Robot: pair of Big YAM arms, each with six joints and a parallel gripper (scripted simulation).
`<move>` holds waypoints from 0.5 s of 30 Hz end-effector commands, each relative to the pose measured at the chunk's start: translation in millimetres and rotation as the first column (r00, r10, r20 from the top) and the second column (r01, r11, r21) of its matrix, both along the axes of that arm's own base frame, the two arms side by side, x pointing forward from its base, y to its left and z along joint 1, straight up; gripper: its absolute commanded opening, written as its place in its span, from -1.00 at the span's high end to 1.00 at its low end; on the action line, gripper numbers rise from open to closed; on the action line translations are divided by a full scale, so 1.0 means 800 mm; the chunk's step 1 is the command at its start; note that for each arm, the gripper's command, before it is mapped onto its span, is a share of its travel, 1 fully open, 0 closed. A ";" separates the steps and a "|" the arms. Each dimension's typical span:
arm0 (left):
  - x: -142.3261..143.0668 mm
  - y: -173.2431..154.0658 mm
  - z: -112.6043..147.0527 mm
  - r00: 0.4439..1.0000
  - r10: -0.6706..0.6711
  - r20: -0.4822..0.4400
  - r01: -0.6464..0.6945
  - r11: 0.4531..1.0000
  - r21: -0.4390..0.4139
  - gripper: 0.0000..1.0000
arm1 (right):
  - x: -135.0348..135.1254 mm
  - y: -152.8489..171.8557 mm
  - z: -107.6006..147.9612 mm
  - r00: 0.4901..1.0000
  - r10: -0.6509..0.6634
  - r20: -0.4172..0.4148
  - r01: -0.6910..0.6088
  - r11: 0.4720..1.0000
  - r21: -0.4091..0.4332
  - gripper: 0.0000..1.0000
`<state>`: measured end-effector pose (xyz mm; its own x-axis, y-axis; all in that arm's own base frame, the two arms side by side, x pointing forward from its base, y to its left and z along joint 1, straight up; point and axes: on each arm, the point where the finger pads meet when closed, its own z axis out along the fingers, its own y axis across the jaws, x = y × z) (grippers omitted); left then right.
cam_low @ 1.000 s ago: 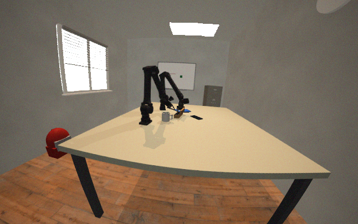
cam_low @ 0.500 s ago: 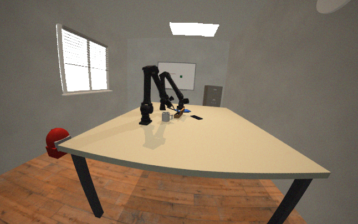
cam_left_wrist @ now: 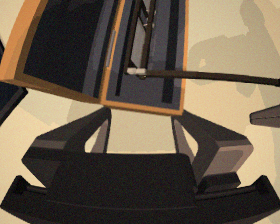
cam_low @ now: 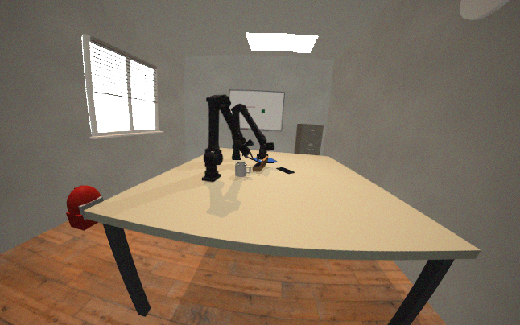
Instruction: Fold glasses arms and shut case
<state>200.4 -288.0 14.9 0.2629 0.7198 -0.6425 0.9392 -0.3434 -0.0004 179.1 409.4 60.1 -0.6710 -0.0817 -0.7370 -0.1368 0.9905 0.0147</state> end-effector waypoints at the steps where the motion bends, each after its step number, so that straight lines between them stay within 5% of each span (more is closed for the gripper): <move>1: 0.006 0.000 0.010 1.000 0.002 0.018 -0.001 1.000 -0.019 -0.15 | 0.008 0.021 0.027 1.000 -0.031 -0.006 0.031 0.998 0.062 1.00; 15: 0.006 0.000 0.010 1.000 0.002 0.018 -0.001 1.000 -0.019 -0.15 | 0.007 0.011 0.033 0.995 -0.069 -0.071 0.074 0.995 0.067 1.00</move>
<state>200.4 -288.0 14.9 0.2629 0.7198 -0.6425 0.9392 -0.3434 -0.0003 177.9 401.8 58.9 -0.7209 -0.0562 -0.6908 -0.0936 0.9955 0.0167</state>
